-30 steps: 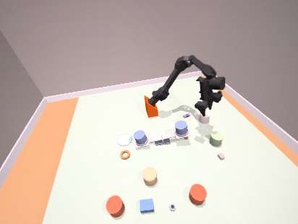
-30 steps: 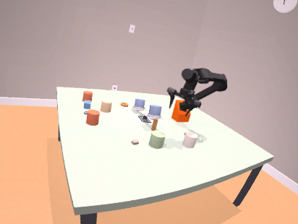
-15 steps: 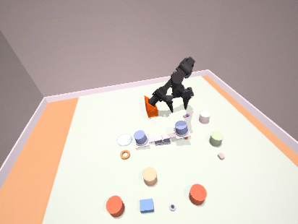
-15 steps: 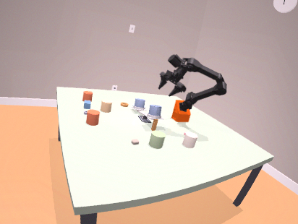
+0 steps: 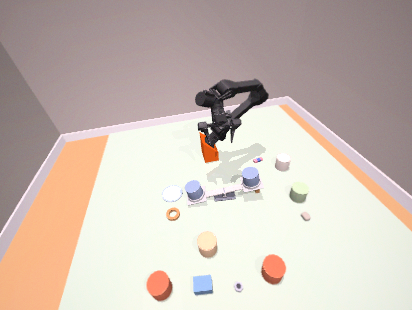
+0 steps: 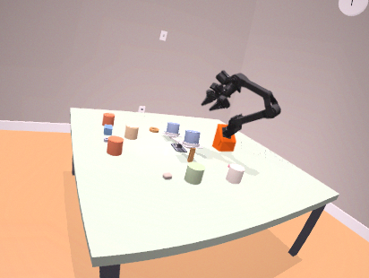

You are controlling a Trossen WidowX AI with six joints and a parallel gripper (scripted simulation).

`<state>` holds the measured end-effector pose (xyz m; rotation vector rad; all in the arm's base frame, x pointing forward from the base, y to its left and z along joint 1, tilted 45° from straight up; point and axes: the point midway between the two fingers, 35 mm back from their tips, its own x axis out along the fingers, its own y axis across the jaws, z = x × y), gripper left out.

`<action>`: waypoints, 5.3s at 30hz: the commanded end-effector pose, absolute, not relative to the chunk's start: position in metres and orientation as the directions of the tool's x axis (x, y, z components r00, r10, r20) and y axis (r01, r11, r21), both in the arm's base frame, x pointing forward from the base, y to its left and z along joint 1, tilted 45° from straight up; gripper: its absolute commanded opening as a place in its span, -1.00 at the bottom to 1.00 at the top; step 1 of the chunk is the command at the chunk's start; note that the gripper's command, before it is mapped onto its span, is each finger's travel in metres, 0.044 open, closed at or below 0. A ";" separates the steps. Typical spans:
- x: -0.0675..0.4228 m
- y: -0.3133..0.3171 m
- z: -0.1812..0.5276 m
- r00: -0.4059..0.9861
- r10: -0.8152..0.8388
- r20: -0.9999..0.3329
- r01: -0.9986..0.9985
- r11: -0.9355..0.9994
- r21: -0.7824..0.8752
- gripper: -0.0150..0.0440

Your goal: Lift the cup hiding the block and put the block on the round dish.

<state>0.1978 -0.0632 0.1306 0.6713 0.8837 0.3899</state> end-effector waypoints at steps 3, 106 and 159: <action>0.193 -0.066 0.127 0.602 0.567 -0.562 -0.028 0.719 0.695 1.00; 0.296 -0.033 -0.096 -0.123 0.685 -0.718 -0.992 -0.112 0.063 1.00; 0.304 -0.053 -0.079 -0.122 0.683 -0.721 -0.992 -0.111 0.063 -0.49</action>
